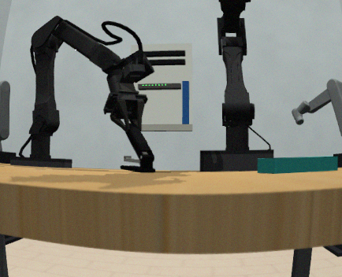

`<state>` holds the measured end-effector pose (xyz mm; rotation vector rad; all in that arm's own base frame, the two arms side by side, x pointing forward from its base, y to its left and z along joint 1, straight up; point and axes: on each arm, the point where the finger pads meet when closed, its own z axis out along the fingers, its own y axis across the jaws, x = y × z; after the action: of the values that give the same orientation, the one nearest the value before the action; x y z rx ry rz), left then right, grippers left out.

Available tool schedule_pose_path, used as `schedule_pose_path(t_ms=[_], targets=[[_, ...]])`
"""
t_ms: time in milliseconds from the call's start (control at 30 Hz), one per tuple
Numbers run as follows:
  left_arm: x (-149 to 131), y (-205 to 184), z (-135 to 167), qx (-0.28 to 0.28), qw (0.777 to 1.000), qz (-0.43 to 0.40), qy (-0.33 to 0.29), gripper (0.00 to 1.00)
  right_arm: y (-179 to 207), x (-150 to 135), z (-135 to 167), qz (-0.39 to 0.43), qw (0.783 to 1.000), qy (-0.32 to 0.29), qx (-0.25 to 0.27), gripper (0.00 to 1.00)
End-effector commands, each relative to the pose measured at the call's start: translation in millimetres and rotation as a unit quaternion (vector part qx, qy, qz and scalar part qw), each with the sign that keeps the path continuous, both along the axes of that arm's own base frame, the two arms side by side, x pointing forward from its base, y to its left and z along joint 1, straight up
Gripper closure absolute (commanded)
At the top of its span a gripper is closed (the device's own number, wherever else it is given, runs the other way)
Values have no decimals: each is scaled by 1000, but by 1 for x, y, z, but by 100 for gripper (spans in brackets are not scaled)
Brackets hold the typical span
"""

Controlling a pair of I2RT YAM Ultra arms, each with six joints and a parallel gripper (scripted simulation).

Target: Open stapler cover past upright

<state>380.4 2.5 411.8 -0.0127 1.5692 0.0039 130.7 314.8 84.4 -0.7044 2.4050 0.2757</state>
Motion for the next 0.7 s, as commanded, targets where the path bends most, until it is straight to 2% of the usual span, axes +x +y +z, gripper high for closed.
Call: schedule_pose_path(t_ms=[0, 667], targets=[[1, 0, 0, 3, 1000, -3, -5, 43, 1, 1, 2, 5, 999, 33, -32, 78], [1, 0, 0, 3, 1000, -3, -5, 43, 10, 17, 18, 6, 986, 134, -96, 78]])
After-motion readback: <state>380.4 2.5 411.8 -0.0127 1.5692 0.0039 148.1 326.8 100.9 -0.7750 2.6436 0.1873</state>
